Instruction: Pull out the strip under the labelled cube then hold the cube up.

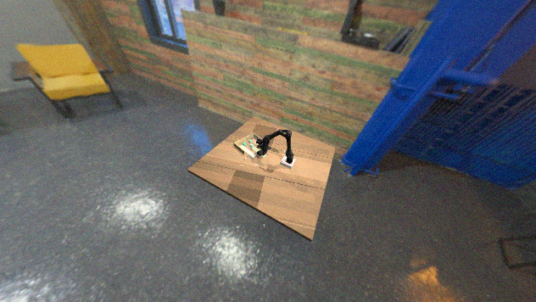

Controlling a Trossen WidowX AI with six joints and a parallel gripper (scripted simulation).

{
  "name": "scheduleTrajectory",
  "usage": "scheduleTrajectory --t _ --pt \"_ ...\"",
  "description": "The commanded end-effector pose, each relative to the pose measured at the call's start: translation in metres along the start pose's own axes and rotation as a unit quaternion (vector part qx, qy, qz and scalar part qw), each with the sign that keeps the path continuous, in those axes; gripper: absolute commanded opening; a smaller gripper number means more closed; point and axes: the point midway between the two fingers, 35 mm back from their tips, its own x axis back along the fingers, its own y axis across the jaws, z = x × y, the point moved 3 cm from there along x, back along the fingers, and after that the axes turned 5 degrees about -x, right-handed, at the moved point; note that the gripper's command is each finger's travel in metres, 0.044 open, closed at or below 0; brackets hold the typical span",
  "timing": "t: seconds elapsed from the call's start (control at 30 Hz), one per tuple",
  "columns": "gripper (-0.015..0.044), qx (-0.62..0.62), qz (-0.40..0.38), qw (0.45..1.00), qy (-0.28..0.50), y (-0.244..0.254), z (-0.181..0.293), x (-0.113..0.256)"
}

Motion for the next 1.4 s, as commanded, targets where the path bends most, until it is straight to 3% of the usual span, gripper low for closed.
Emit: scheduleTrajectory --t 0.0,1.37 --pt "0.0 0.001 0.008 1.0 0.014 -0.003 0.015 -0.007" --pt "0.0 0.001 0.008 1.0 0.017 -0.008 0.073 -0.005"
